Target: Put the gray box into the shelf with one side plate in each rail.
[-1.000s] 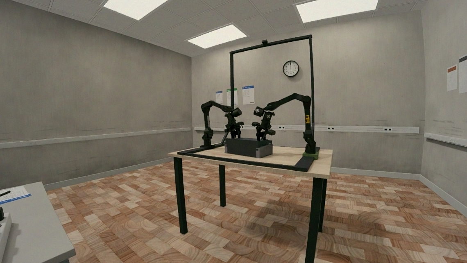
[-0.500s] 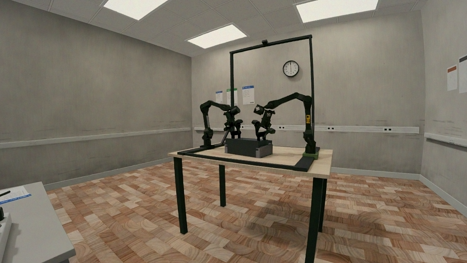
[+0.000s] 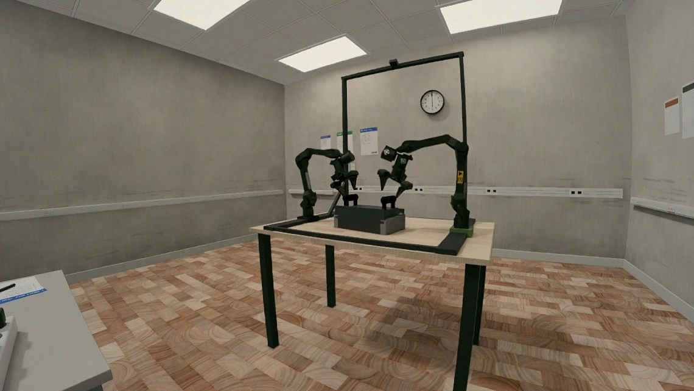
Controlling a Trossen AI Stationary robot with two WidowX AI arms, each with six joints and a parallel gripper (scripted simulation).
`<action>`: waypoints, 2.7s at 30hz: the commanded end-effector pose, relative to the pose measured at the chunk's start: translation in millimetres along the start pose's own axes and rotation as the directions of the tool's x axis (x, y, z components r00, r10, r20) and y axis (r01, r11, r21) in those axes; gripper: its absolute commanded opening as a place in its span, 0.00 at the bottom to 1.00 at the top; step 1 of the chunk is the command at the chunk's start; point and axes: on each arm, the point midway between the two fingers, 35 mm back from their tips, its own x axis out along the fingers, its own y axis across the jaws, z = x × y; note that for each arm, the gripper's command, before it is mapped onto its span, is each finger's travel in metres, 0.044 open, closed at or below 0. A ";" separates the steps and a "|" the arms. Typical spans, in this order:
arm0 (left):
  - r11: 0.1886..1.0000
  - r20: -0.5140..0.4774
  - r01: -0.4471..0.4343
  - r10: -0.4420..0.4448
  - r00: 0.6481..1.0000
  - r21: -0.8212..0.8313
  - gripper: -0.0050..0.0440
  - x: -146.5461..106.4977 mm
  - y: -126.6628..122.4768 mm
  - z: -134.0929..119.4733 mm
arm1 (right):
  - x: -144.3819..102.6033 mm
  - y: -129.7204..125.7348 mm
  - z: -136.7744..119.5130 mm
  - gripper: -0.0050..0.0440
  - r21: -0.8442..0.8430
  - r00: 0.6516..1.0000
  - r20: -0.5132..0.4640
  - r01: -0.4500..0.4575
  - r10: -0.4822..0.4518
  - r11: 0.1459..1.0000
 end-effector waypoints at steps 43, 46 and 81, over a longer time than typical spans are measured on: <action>0.290 -0.036 -0.026 -0.028 0.999 -0.957 1.00 -48.8 7.6 79.2 | -46.0 11.8 -62.9 1.00 -0.983 0.988 -0.137 -0.144 -0.067 -0.116; 0.185 -0.033 -0.026 -0.038 0.999 -0.982 1.00 -50.0 7.5 85.8 | -47.8 12.5 -66.4 1.00 -0.963 0.988 -0.134 -0.148 -0.077 -0.226; -0.083 -0.023 -0.027 -0.056 0.998 -0.996 1.00 -53.7 7.3 99.8 | -49.4 10.9 -68.3 1.00 -0.926 0.987 -0.132 -0.155 -0.091 -0.344</action>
